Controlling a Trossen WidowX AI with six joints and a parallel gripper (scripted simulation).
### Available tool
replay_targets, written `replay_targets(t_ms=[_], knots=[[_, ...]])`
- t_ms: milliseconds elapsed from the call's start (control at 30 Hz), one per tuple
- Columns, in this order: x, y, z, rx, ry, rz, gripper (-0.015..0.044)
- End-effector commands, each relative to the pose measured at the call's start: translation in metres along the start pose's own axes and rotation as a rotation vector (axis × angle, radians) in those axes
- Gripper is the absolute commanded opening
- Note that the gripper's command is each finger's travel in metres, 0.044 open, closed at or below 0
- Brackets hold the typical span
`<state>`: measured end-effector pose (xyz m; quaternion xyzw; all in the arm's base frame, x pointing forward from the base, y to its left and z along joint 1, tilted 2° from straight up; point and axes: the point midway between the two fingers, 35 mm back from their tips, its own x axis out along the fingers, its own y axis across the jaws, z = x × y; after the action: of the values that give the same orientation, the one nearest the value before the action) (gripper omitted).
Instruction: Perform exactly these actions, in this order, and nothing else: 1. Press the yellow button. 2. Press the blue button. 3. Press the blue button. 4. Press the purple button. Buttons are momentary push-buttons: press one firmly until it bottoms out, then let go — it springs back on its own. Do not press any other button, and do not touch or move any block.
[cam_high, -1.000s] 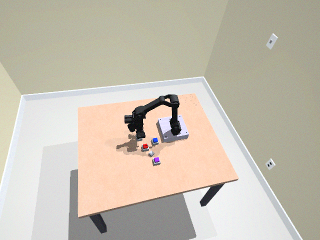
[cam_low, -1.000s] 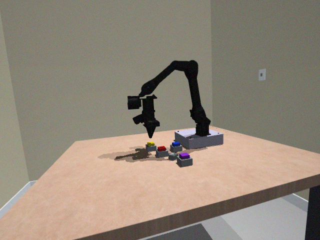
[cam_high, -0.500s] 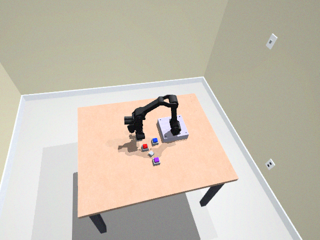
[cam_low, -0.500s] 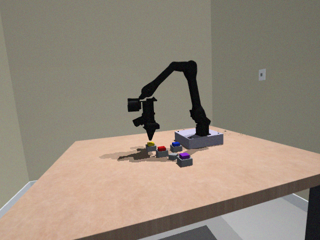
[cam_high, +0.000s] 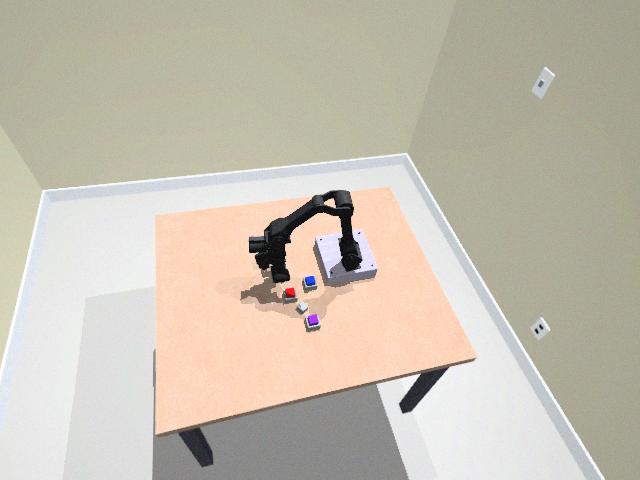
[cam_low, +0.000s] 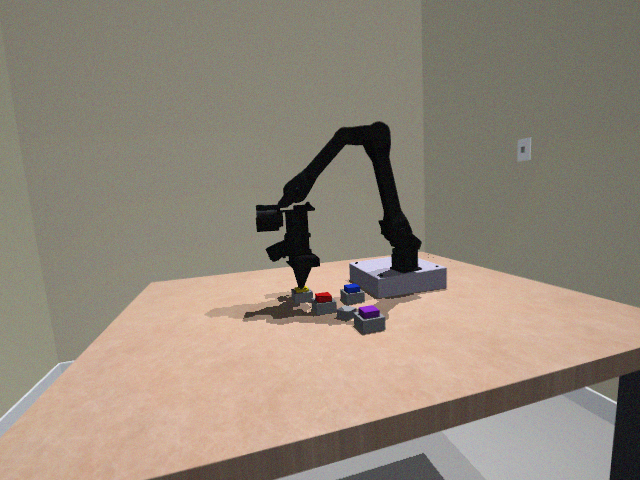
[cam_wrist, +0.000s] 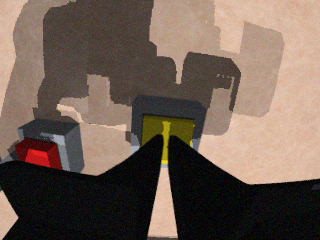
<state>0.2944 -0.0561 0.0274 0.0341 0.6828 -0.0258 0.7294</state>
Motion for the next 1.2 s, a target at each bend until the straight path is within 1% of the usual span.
replay_targets(t_ms=[0, 433, 467, 567, 733, 900, 1067, 1167], knots=[[0.002, -0.001, -0.001, 0.005, 0.005, -0.005, 0.002], [0.002, -0.001, -0.001, 0.005, 0.005, -0.005, 0.002], [-0.001, 0.0, -0.001, 0.0, 0.002, 0.0, 0.002], [-0.03, 0.0, -0.001, 0.005, 0.004, -0.005, 0.002], [-0.035, 0.0, -0.001, 0.005, 0.004, -0.005, 0.002], [-0.092, 0.0, 0.0, 0.005, 0.004, -0.005, 0.002], [-0.095, 0.001, -0.002, 0.005, 0.004, -0.005, 0.002], [-0.099, 0.021, -0.028, 0.005, 0.007, -0.003, 0.002]])
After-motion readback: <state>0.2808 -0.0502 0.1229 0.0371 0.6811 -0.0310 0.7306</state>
